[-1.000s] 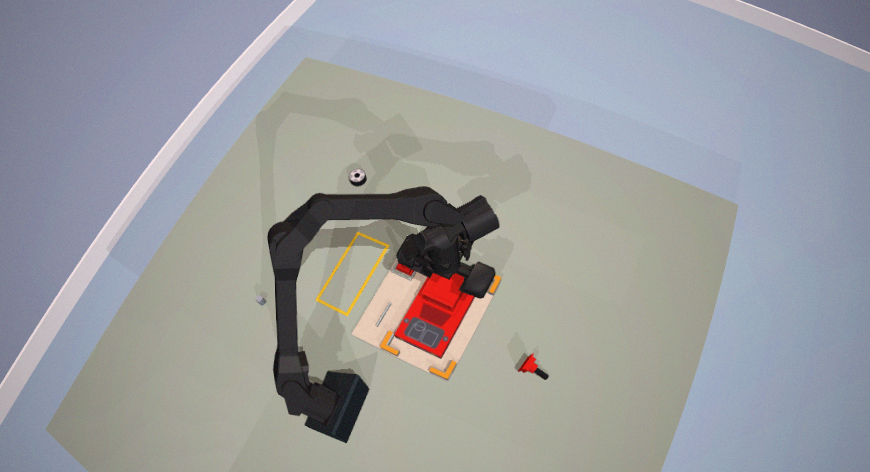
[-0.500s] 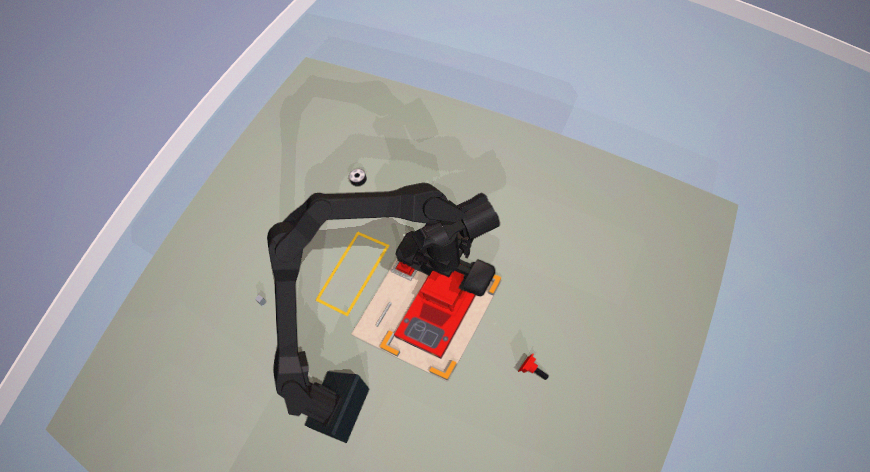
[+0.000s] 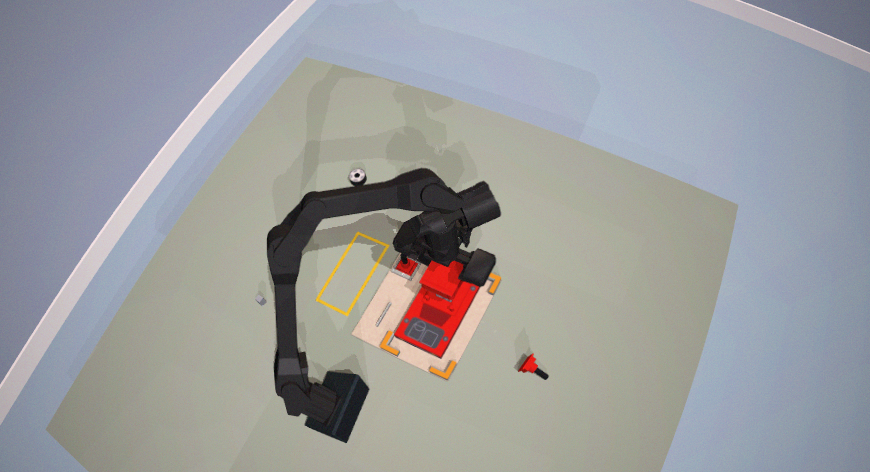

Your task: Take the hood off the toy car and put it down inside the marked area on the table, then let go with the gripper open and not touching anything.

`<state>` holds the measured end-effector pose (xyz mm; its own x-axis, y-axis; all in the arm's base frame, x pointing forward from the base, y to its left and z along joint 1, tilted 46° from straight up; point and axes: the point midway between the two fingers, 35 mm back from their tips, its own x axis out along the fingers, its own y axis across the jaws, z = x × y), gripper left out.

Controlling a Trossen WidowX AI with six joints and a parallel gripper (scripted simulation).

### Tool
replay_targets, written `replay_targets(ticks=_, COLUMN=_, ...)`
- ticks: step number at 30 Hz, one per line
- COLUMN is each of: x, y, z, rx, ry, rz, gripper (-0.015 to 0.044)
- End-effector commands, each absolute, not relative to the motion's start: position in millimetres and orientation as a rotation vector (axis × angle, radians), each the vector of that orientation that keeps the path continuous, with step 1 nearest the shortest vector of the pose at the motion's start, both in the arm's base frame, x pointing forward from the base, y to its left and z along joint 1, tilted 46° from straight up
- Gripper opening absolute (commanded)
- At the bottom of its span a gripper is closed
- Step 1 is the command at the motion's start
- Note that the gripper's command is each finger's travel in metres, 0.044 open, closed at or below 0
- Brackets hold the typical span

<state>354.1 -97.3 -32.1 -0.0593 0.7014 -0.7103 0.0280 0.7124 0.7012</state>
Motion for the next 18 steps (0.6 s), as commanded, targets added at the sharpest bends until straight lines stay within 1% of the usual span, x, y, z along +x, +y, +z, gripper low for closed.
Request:
replay_targets(ticks=1, x=354.3, y=-91.2, z=-28.8, rx=0.618, ry=1.556, rz=0.613, gripper=0.0000)
replay_targets(ticks=18, x=354.7, y=-45.0, z=27.8, rx=0.613, ry=1.558, rz=0.606, gripper=0.0000)
